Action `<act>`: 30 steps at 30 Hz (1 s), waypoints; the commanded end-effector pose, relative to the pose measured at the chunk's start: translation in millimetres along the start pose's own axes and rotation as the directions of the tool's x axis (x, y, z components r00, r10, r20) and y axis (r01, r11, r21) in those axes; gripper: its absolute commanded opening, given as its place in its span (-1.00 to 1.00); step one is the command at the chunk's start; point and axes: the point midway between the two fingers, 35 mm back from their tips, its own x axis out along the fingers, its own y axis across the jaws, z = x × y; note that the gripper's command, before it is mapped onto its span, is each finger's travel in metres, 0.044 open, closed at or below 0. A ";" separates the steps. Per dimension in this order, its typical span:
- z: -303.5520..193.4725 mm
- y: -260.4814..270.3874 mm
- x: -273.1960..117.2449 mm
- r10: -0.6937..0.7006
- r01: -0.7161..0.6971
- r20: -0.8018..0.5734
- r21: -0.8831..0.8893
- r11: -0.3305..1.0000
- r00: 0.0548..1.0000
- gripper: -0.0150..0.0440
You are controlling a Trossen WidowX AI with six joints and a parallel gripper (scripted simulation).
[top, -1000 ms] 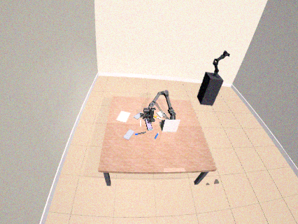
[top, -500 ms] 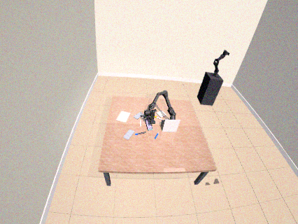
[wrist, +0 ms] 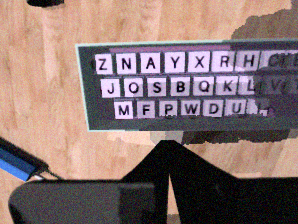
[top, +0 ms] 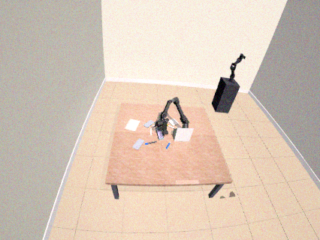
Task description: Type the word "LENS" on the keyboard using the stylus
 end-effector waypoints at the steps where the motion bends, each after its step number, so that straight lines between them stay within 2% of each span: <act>1: 3.4 1.9 -41.5 0.009 -0.009 0.018 0.006 1.000 1.000 -0.49; 3: 2.3 1.4 -51.7 0.007 -0.007 0.018 0.006 1.000 1.000 -0.49; 12: 3.6 2.4 -45.9 0.002 -0.002 0.023 0.000 1.000 1.000 -0.49; 16: 3.6 2.4 -45.7 0.003 -0.003 0.022 0.002 1.000 1.000 -0.14; 20: 3.6 2.4 -45.7 0.003 -0.003 0.022 0.002 1.000 1.000 -0.49; 30: 3.6 2.4 -45.7 0.003 -0.003 0.022 0.002 1.000 1.000 -0.49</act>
